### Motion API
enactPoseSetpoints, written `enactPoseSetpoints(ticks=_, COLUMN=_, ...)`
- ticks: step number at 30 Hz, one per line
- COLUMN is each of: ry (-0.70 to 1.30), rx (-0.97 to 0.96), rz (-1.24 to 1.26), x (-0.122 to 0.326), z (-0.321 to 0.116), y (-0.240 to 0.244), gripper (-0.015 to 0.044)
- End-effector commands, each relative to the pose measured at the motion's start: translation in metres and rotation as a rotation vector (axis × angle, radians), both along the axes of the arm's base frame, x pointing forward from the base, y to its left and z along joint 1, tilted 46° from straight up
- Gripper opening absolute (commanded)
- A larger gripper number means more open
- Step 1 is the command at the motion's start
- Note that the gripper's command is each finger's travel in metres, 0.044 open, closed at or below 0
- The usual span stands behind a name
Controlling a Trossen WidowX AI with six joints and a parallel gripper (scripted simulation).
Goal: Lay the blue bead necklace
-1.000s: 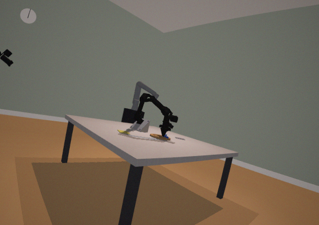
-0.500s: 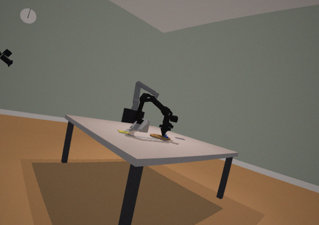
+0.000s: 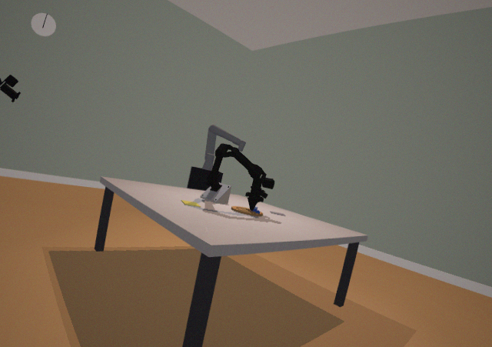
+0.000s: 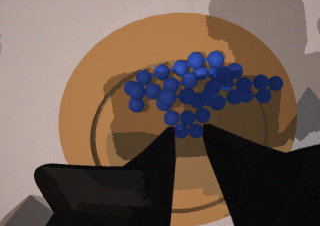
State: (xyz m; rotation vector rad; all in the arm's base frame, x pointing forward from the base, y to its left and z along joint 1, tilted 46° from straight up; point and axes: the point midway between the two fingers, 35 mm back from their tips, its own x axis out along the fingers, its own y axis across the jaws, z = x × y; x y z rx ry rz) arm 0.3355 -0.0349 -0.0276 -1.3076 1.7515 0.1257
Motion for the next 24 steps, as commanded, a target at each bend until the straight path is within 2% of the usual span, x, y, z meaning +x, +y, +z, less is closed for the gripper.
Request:
enactPoseSetpoints(ticks=1, ry=-0.001, rx=0.000, rz=-0.001, x=0.0002, z=0.0001, y=-0.0002, gripper=0.0000)
enactPoseSetpoints(ticks=24, ry=0.006, rx=-0.005, rz=0.002, x=-0.0087, z=0.0089, y=-0.0002, gripper=0.0000)
